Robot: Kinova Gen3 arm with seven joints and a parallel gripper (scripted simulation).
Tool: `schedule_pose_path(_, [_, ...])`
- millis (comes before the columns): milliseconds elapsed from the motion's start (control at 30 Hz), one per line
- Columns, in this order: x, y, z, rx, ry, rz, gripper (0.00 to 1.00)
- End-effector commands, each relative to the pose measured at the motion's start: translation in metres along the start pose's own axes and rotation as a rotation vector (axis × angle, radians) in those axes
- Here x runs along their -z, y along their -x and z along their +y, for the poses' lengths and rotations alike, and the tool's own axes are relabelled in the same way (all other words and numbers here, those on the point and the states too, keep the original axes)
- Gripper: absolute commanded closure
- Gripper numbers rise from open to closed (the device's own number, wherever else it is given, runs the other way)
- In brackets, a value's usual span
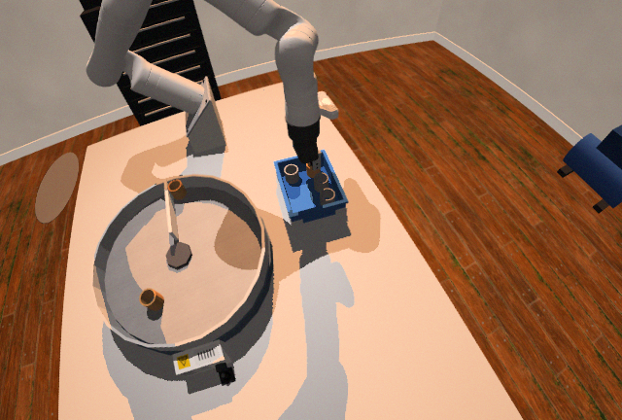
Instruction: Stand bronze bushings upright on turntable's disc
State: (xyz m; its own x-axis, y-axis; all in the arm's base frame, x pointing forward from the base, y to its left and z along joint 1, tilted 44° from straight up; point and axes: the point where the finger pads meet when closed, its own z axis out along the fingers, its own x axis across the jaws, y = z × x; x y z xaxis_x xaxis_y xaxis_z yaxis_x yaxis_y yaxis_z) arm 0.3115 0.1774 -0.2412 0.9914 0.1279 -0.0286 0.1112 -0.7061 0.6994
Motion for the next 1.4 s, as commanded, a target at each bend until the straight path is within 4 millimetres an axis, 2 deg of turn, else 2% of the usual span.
schedule_pose_path(0, [0.0008, -0.0004, -0.0005, 0.000, -0.001, 0.001, 0.64])
schedule_pose_path(1000, [0.0007, -0.0004, -0.0005, 0.000, -0.001, 0.001, 0.64])
schedule_pose_path(1367, [-0.0083, -0.0004, -0.0006, 0.000, -0.001, 0.001, 0.64])
